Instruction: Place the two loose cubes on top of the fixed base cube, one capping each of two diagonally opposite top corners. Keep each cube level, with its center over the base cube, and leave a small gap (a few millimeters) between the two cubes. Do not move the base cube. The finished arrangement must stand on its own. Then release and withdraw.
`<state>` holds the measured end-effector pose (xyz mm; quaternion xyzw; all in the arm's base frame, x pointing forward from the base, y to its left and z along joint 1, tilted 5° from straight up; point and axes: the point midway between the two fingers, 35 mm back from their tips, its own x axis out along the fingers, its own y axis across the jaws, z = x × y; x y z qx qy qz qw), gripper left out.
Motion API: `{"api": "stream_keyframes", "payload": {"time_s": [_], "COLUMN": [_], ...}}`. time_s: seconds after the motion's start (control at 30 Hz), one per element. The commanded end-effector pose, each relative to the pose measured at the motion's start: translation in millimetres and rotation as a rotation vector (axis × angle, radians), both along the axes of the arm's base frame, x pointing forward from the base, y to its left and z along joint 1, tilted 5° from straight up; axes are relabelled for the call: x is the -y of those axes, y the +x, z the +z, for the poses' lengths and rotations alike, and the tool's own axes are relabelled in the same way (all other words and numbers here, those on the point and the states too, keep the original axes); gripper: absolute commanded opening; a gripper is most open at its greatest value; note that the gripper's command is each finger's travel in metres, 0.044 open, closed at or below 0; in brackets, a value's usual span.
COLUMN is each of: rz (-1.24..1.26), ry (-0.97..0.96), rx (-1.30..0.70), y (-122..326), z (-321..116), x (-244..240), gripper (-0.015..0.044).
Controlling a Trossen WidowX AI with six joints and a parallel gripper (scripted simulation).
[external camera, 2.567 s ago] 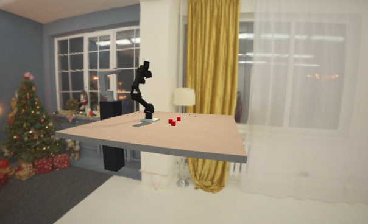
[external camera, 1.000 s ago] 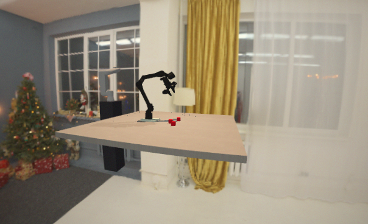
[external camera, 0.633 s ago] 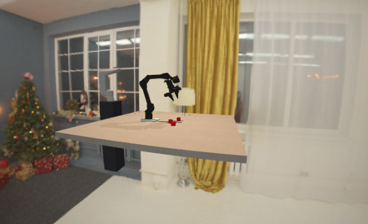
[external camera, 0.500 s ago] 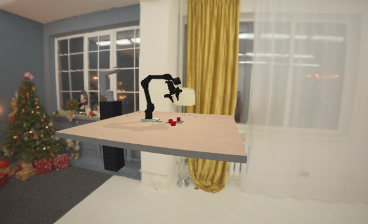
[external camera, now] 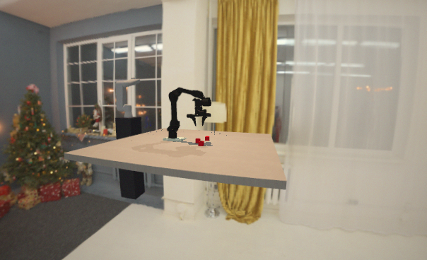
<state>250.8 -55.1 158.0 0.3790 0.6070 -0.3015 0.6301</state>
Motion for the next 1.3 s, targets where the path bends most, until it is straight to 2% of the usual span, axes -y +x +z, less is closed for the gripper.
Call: {"api": "stream_keyframes", "payload": {"time_s": [0.0,0.13,0.4,1.27], "rz": [-0.012,-0.012,-0.012,-0.012], "ry": [-0.008,-0.008,-0.007,-0.007], "rx": [-0.047,-0.047,-0.047,-0.047], "y": [-4,-4,-2,-1], "z": [-10,-15,-70,-106], "x": [11,11,7,4], "gripper": [0.0265,0.0265,0.0265,0.0265]}}
